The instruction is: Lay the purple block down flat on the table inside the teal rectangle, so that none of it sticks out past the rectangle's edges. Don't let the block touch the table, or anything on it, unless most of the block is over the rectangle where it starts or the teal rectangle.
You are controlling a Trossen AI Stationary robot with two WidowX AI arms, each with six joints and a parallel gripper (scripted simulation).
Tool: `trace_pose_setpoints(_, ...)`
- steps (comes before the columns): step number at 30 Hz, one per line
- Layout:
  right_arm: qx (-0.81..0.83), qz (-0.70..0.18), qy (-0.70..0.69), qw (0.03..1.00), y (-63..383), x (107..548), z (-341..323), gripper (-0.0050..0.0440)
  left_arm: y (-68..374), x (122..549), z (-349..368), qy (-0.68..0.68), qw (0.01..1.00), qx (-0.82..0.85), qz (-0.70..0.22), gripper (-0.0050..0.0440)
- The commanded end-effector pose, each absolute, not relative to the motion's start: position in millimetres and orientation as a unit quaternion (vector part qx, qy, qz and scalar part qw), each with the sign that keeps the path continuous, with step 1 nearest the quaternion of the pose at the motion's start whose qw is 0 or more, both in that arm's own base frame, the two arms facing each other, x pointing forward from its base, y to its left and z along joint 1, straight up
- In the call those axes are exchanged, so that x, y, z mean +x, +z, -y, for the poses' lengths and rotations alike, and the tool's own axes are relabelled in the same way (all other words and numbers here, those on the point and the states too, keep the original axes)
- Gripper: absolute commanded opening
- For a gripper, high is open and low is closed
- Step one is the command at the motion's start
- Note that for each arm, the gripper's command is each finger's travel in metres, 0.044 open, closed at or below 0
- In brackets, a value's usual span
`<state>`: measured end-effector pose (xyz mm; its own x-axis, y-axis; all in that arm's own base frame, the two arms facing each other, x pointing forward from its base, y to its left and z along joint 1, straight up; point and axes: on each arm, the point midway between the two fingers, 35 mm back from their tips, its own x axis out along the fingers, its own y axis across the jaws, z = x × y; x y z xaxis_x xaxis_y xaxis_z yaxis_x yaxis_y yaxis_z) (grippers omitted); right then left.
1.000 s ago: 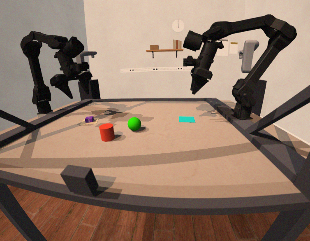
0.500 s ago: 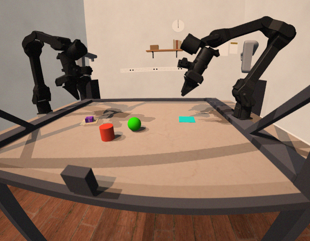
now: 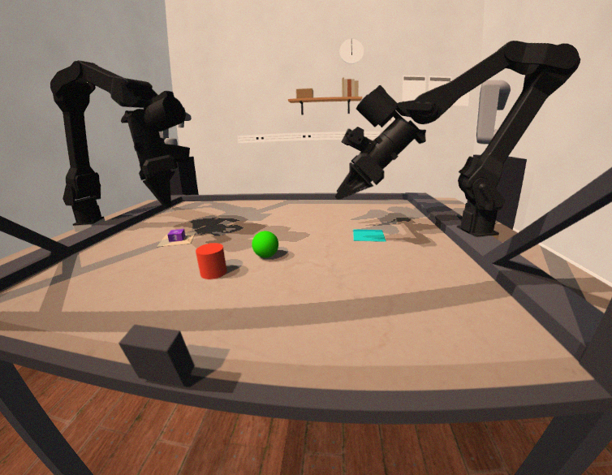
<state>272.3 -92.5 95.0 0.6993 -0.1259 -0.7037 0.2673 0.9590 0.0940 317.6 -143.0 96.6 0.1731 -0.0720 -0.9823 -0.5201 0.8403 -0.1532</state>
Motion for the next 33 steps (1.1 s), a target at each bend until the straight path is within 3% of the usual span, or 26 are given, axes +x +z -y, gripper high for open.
trace_pose_setpoints(1, 0.094, -0.331, -0.105, 0.933, 93, 281, 95, 0.0440, 101, 326, 145, 0.202, 0.707, -0.295, -0.610, 0.0260)
trace_pose_setpoints(25, 0.041, -0.105, -0.070, 0.991, 119, 288, 92, 0.0440, 63, 337, 146, 0.489, 0.500, -0.521, -0.489, 0.0260)
trace_pose_setpoints(33, 0.010, -0.027, -0.065, 0.997, 147, 288, 90, 0.0440, 58, 338, 146, 0.520, 0.472, -0.538, -0.466, 0.0260)
